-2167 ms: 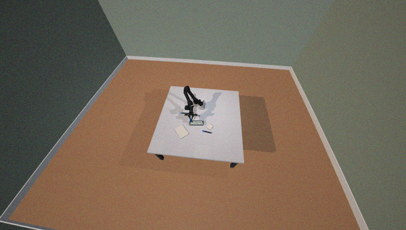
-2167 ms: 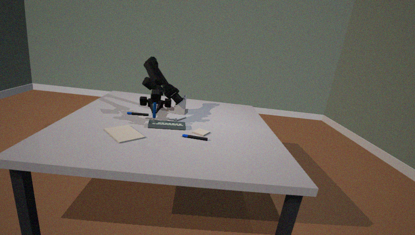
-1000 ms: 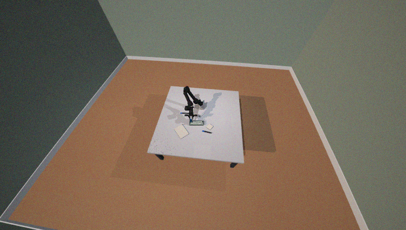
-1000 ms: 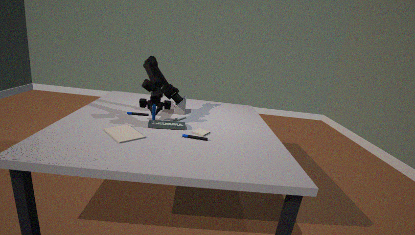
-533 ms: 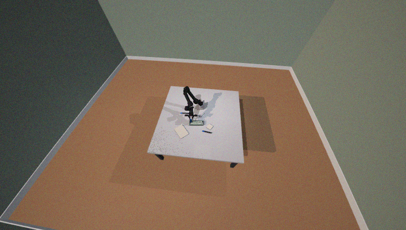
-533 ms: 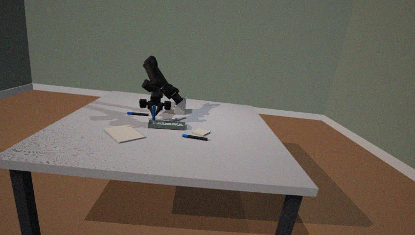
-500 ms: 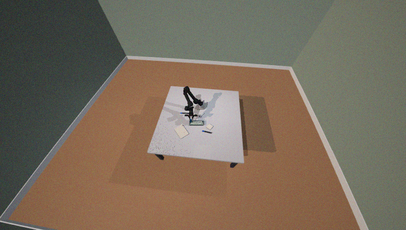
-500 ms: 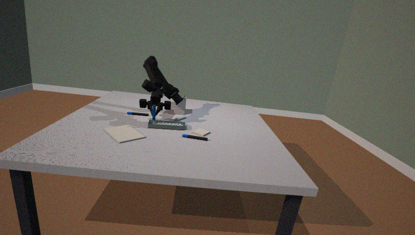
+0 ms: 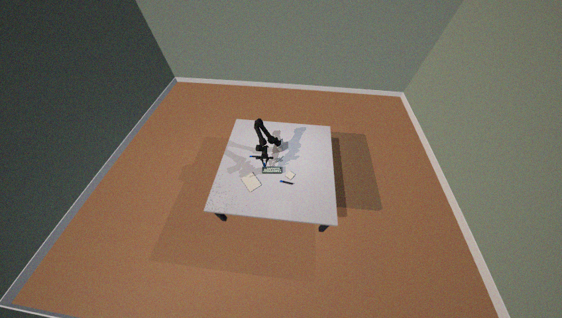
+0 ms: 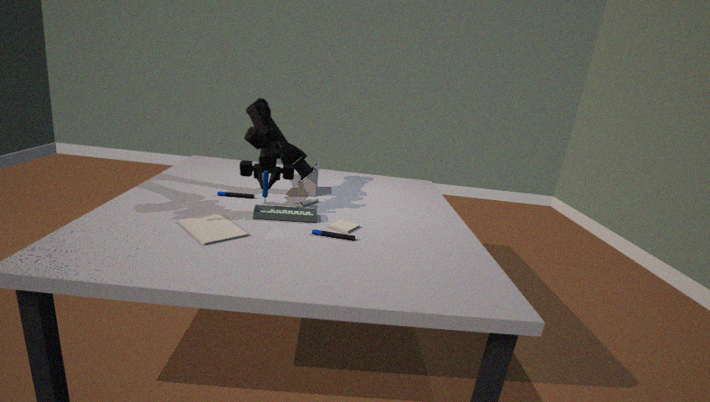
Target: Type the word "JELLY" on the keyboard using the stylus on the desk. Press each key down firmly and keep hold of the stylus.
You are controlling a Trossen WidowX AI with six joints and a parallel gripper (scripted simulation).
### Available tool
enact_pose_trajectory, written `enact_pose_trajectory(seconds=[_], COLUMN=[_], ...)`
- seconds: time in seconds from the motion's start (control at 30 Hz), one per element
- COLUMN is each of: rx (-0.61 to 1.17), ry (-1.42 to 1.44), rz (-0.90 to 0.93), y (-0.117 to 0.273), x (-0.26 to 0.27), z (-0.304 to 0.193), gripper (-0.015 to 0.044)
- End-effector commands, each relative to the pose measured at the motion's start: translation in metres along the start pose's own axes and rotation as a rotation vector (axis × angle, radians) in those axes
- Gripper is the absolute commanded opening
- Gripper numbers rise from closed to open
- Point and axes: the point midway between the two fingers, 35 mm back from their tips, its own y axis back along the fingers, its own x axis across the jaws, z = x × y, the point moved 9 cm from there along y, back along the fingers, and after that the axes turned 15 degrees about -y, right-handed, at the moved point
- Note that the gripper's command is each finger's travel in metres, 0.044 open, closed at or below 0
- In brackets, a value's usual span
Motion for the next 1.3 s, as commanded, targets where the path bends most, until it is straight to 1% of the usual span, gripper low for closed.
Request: enact_pose_trajectory(seconds=[0.0, 0.07, 0.23, 0.3, 0.63, 1.03, 1.27], rx=[-0.006, -0.002, -0.002, -0.003, -0.025, -0.067, -0.072], ry=[-0.009, -0.001, -0.001, -0.001, -0.004, -0.010, -0.011], rz=[-0.009, -0.002, -0.002, -0.001, 0.006, 0.012, 0.013], y=[0.005, 0.002, 0.002, 0.002, 0.005, 0.021, 0.023], x=[-0.001, 0.000, 0.000, 0.002, 0.040, 0.082, 0.085], z=[0.007, 0.003, 0.003, 0.002, -0.012, -0.036, -0.040], gripper=[0.0081, 0.0084, 0.0051, 0.0000, 0.0000, 0.0000, 0.0000])
